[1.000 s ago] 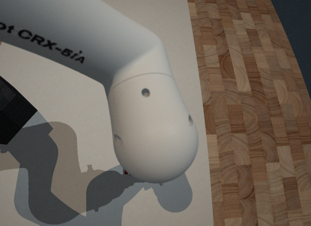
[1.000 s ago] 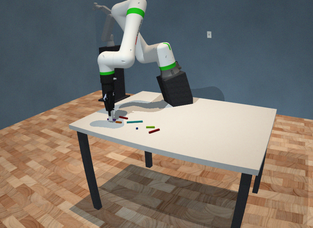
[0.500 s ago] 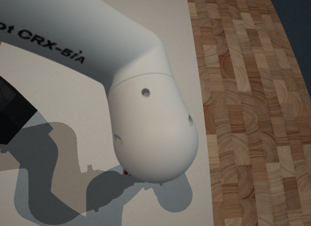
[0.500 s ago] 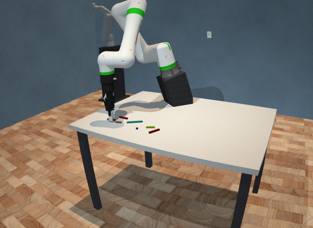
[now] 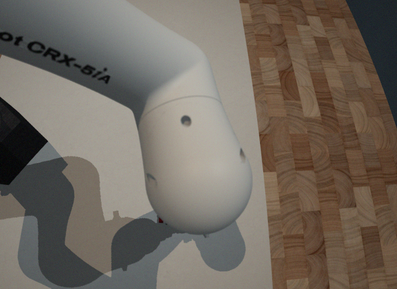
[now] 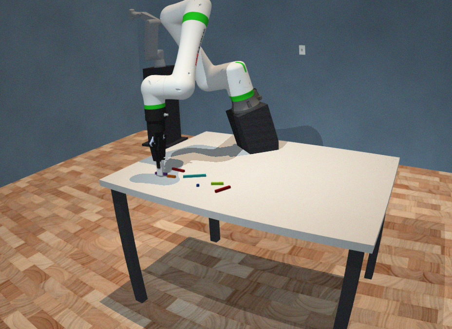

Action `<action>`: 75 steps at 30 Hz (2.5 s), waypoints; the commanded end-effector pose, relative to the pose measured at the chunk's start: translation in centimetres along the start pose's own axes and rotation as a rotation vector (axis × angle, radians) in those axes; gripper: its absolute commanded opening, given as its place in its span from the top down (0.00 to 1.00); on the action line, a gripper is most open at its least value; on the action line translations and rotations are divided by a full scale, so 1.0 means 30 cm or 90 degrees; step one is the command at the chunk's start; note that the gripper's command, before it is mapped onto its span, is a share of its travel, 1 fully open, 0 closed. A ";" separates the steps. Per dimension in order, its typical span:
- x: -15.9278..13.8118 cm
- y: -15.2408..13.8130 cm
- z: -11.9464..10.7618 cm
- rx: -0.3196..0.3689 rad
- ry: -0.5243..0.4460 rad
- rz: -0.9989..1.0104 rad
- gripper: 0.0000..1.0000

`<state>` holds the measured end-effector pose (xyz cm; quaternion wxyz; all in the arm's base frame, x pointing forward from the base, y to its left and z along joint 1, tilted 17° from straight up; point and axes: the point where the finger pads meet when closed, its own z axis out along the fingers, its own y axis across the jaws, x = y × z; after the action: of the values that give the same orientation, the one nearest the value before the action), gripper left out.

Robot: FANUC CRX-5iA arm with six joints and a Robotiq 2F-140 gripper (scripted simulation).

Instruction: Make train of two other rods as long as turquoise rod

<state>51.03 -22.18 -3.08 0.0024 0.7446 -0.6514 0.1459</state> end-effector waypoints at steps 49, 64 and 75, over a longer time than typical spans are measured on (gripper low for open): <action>0.000 -0.001 0.023 0.000 0.000 0.000 0.95; 0.000 -0.001 0.023 0.000 0.000 0.000 0.85; 0.000 -0.001 0.023 0.000 0.000 0.000 0.85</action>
<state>51.18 -22.32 -3.76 0.0024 0.7445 -0.6514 0.1459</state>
